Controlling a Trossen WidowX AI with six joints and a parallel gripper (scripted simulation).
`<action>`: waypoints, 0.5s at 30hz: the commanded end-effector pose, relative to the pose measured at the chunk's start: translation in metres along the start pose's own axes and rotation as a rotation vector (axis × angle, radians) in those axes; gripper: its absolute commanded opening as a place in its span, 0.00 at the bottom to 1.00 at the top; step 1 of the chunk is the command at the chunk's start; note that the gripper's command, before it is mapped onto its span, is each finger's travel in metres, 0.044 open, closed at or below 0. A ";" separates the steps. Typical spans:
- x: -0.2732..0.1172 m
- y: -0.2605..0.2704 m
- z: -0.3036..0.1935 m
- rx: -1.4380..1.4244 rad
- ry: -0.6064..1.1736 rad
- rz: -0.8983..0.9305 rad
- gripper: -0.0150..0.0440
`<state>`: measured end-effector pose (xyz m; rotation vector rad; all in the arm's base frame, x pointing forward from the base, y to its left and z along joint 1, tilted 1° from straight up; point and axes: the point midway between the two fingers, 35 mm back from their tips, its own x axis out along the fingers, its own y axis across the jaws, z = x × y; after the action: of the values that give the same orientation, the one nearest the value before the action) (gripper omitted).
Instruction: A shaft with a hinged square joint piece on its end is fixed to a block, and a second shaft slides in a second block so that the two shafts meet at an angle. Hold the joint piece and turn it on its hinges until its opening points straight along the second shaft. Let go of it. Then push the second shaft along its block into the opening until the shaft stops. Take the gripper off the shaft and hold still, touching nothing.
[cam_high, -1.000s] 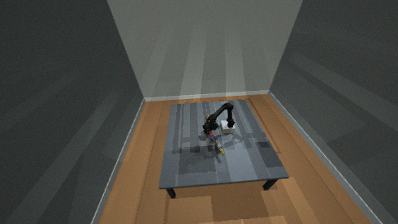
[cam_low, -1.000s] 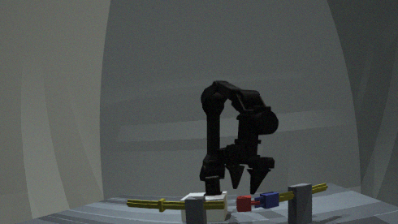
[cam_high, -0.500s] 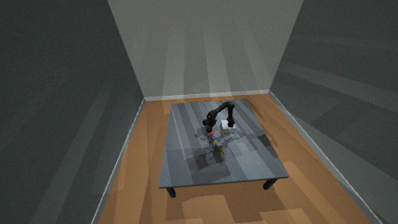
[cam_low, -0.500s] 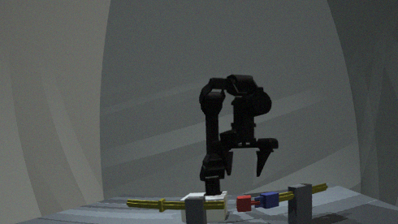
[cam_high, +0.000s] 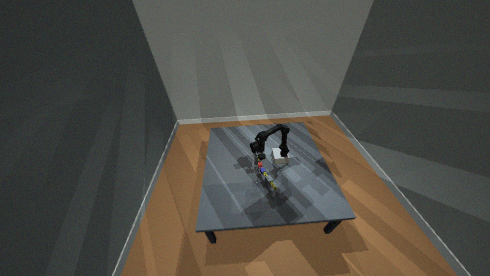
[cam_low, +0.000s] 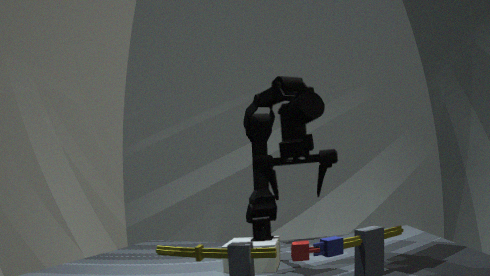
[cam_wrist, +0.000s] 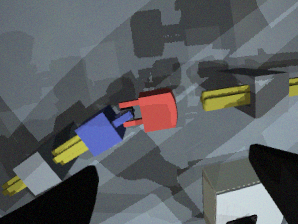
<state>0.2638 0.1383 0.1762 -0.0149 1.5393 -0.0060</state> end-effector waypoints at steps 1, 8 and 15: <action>-0.004 0.000 -0.001 -0.036 0.001 0.010 1.00; 0.001 -0.004 0.000 0.030 0.010 0.016 1.00; 0.012 -0.019 0.004 0.255 0.058 0.077 1.00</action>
<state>0.2668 0.1245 0.1684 0.1569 1.5748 -0.0970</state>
